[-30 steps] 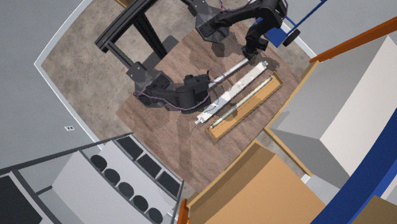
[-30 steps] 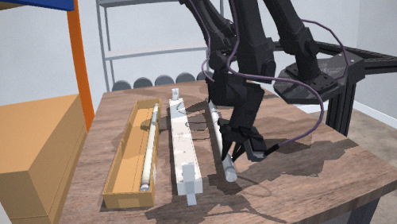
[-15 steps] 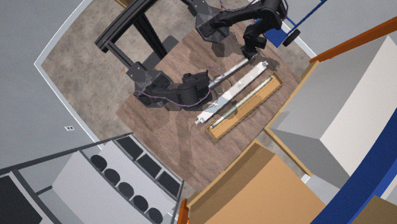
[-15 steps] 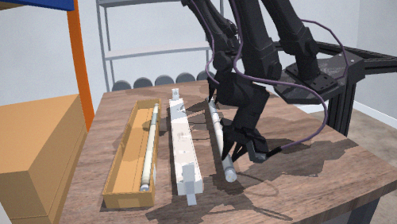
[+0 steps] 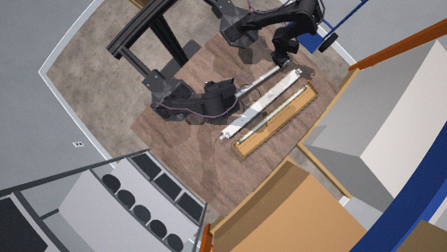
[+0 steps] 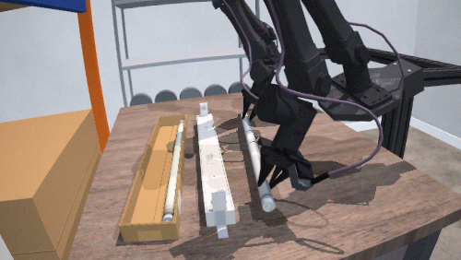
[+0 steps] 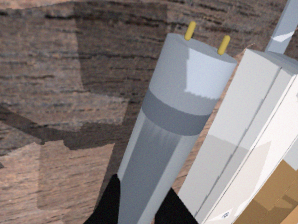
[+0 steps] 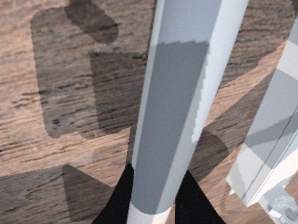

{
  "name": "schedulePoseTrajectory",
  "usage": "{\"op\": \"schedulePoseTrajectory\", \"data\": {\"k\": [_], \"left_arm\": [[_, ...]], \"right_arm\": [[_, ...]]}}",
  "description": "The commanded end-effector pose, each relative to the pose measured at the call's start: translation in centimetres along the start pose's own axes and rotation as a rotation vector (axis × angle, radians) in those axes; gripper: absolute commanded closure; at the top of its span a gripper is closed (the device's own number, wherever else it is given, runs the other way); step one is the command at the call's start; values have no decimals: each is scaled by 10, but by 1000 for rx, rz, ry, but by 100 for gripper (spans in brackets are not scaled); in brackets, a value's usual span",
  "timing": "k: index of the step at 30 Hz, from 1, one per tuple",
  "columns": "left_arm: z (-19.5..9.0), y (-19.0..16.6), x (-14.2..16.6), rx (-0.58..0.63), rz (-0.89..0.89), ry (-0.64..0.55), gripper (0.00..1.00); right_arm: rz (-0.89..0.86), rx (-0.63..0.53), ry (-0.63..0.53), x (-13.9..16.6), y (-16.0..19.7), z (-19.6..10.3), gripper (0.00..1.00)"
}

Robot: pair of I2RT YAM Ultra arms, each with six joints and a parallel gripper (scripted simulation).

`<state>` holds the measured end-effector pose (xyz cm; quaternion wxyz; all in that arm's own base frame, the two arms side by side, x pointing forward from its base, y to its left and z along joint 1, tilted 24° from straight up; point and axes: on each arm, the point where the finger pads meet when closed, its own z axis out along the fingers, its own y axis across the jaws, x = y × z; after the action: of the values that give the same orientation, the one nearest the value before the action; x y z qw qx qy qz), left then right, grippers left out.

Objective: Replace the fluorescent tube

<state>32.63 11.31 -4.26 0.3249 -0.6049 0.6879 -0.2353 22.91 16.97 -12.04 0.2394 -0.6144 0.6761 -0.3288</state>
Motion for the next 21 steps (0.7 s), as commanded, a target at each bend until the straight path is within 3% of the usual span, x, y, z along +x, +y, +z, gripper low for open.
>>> {"op": "schedulePoseTrajectory", "data": {"k": [1,6,21], "left_arm": [[-1,3,2,-5,11,-6,89],[6,-12,-10,35,12,-31,89],[15,-6,-5,29,12,-21,89]], "right_arm": [[26,32,-33,-10,-8,-7,89],[16,25,-5,-5,-5,6,89],[23,20,-18,-11,-2,15,89]]}}
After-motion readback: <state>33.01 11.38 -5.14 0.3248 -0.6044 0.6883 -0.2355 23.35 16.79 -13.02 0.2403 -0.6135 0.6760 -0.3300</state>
